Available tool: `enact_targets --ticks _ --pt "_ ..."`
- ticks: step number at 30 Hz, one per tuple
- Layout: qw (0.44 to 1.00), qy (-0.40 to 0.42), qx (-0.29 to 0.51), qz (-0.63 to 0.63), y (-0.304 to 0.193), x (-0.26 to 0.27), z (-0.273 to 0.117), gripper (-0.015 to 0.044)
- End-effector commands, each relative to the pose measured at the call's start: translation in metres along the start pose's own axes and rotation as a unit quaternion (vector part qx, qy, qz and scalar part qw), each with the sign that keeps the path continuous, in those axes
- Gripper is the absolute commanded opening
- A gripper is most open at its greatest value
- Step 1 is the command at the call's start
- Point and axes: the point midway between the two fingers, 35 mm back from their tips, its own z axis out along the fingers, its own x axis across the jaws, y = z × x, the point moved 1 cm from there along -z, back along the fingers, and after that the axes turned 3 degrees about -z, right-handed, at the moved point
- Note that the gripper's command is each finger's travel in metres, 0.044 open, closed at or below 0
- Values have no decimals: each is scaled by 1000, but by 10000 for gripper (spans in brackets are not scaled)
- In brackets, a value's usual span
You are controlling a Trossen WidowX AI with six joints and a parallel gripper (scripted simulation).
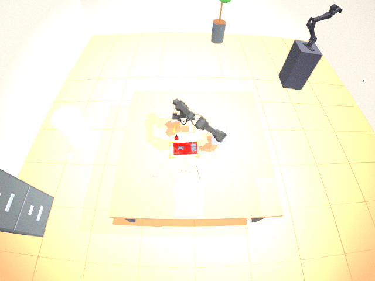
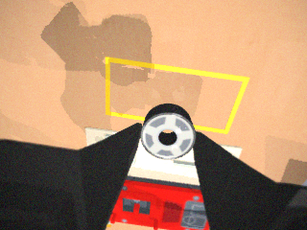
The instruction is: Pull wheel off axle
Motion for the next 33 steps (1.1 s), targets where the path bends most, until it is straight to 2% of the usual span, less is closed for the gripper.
enact_targets --ticks 1,6,16,21,32,33 --pt "1000 -3 5 5 -1 -3 12 0" --pt "1000 -2 5 5 0 -2 28 0" --pt "1000 -2 7 5 -3 -3 93 0" --pt "1000 -2 7 5 -3 -4 97 0" --pt "1000 -6 6 1 -3 -2 91 289" --pt "1000 -5 6 1 -2 -2 87 300"
